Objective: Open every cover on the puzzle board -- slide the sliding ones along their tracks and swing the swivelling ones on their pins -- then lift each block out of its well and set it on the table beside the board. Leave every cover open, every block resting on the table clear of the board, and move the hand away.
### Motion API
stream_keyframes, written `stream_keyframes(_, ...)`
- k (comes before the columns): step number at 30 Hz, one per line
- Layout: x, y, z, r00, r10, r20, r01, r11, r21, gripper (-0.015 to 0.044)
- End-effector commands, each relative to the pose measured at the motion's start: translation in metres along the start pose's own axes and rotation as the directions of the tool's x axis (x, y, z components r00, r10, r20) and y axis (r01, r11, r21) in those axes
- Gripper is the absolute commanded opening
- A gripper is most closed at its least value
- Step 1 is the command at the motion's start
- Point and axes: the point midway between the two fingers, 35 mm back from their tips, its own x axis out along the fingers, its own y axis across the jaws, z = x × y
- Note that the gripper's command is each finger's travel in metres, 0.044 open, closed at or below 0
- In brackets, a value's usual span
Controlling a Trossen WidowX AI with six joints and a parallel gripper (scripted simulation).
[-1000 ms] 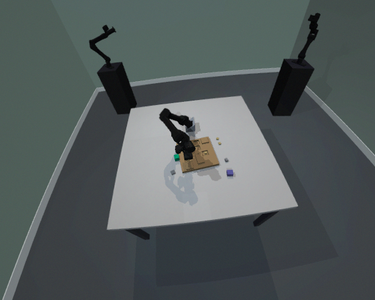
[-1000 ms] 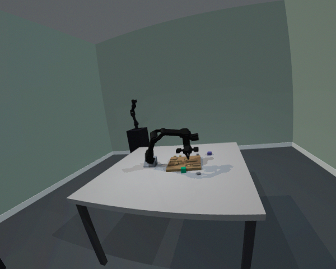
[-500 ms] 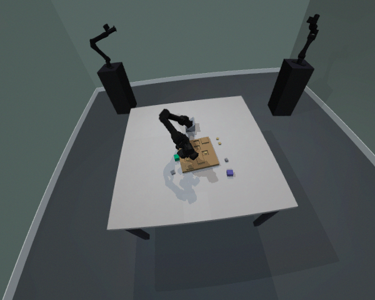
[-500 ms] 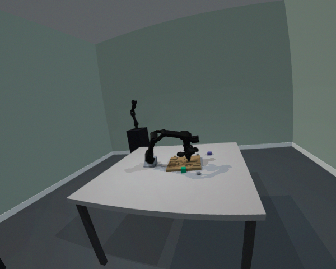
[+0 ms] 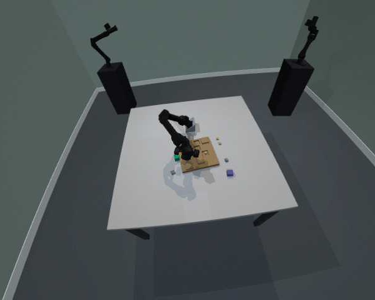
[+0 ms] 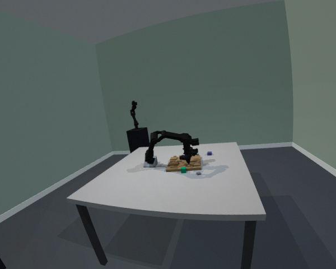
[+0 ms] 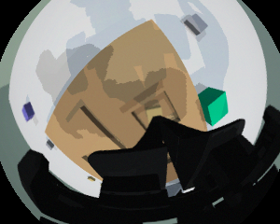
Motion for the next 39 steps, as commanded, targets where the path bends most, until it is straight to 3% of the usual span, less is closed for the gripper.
stream_keyframes(1,0.006,0.0,-0.003,1.0,-0.008,-0.005,0.008,0.999,-0.038,0.0)
stream_keyframes(39,0.018,-0.004,-0.003,1.0,-0.009,-0.005,0.009,0.999,-0.038,0.0)
